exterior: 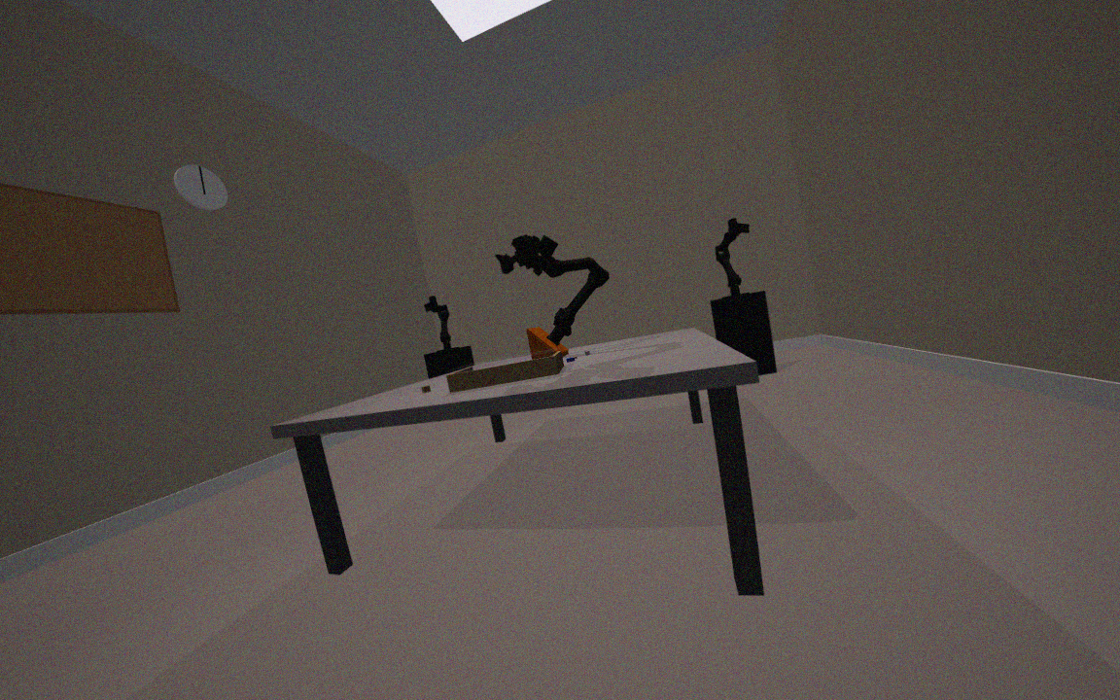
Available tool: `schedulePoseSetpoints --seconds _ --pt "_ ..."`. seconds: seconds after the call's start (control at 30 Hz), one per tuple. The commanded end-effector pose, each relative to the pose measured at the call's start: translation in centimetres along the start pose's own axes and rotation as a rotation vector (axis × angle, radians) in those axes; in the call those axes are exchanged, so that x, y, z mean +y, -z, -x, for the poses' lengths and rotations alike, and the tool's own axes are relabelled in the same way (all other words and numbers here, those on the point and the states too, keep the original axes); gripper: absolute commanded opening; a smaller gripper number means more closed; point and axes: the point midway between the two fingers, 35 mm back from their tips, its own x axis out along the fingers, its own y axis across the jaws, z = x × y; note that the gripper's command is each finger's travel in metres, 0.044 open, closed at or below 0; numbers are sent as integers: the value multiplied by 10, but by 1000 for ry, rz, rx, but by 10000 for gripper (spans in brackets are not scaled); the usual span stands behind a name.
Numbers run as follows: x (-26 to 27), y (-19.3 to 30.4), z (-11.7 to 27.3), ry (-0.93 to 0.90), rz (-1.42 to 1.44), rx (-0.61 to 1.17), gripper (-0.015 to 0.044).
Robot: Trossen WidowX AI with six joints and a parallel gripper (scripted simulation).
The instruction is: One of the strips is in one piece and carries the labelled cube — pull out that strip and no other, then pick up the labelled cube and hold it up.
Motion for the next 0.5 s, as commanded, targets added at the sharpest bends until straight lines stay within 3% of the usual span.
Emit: schedulePoseSetpoints --seconds 0.0,0.3,0.47 --pt "-35 53 9 22 128 248 400" --pt "-81 162 77 -189 275 772 400" --pt "-83 175 91 -250 272 829 400"
